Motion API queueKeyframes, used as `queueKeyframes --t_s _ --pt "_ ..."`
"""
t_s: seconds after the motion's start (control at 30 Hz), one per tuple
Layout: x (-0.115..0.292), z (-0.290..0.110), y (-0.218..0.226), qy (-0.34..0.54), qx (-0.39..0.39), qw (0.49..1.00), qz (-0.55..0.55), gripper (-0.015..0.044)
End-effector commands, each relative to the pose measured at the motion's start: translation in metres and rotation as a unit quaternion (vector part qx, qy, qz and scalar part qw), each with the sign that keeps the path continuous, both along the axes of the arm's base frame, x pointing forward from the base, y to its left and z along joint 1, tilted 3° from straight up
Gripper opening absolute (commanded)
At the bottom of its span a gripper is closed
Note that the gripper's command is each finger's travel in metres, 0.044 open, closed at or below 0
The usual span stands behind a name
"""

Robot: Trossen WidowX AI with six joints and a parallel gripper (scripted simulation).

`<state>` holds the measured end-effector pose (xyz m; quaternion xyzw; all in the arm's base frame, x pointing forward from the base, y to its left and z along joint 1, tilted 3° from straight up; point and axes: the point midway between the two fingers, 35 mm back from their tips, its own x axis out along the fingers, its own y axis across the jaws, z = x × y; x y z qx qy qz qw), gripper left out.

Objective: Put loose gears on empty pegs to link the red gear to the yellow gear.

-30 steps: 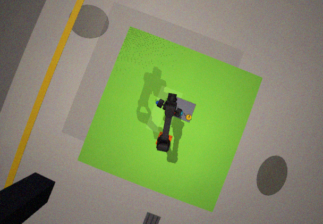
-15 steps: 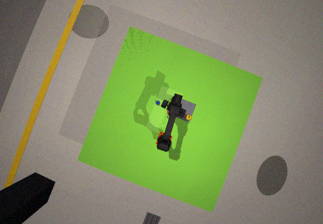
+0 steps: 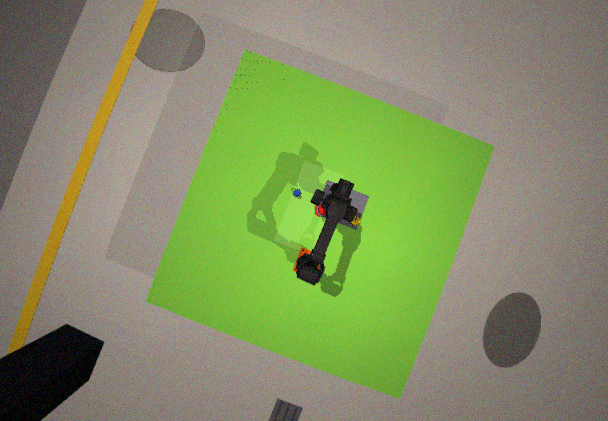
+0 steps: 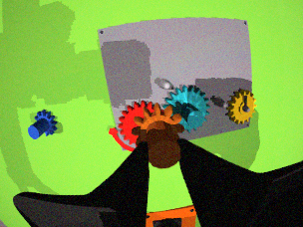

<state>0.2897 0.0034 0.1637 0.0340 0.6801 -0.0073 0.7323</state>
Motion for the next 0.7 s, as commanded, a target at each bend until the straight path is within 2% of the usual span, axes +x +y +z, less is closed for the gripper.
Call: queueKeyframes --t_s 0.0,0.67 --pt "0.0 -0.006 -0.007 0.006 0.002 1.0 0.002 0.0" --pt "0.001 -0.021 -0.05 0.006 0.0 1.0 0.005 0.0"
